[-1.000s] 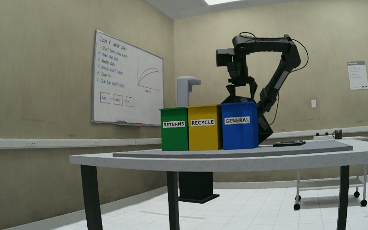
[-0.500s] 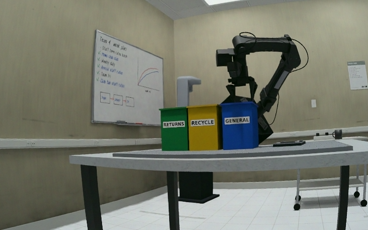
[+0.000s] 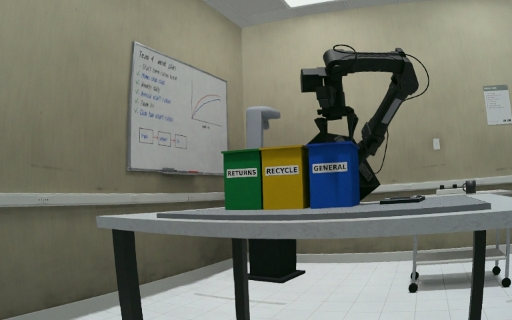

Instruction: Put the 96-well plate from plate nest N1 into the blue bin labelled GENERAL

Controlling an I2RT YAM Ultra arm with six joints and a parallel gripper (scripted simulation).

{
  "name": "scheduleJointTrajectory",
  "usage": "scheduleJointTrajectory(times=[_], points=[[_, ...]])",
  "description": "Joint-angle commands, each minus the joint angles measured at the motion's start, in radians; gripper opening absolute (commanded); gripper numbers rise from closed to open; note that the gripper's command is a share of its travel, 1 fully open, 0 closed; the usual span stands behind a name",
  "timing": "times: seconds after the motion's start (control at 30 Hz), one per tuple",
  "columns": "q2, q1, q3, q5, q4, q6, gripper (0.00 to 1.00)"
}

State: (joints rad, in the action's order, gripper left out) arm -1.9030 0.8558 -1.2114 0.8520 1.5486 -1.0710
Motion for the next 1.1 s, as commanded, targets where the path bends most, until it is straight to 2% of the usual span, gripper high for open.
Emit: scheduleJointTrajectory(times=[0.0,0.6,0.7,0.8,1.07], points=[[-0.006,0.031,-0.032,0.0,0.019,-0.008,0.82],[-0.006,0.031,-0.032,0.0,0.019,-0.008,0.82],[0.011,0.048,0.014,-0.018,0.021,-0.031,0.82],[0.044,0.068,0.078,-0.033,-0.01,-0.055,0.82],[0.074,0.136,0.171,-0.08,-0.028,-0.127,0.82]])
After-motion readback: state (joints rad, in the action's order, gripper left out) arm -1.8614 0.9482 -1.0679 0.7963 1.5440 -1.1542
